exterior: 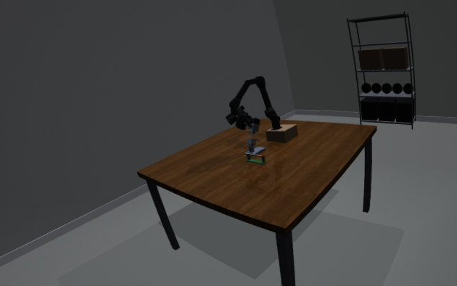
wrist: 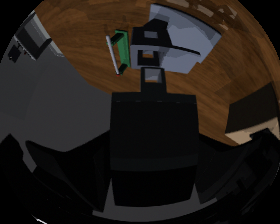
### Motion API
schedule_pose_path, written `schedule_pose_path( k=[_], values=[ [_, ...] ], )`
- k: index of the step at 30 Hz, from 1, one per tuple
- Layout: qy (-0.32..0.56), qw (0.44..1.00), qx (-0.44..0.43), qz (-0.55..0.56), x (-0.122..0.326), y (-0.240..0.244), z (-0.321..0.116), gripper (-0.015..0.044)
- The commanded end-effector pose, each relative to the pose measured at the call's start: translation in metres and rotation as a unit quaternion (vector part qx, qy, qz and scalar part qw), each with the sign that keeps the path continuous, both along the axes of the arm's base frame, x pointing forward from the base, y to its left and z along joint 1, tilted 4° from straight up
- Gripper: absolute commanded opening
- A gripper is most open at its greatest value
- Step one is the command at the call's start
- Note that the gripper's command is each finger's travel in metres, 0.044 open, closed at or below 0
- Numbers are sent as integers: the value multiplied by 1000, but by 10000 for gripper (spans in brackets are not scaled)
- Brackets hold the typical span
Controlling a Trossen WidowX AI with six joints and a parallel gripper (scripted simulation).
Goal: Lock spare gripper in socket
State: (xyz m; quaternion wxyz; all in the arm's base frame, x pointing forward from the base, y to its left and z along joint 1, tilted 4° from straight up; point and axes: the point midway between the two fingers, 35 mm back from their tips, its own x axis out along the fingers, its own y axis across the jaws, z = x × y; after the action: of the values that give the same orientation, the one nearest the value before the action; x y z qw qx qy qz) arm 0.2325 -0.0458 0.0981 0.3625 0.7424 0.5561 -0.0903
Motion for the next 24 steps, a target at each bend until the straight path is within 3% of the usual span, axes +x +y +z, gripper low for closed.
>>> schedule_pose_path(
  k=[1,24],
  values=[
    [0,1000,8,-4,3,0,-4,0],
    [-1,1000,8,-4,15,-4,-29,0]
  ],
)
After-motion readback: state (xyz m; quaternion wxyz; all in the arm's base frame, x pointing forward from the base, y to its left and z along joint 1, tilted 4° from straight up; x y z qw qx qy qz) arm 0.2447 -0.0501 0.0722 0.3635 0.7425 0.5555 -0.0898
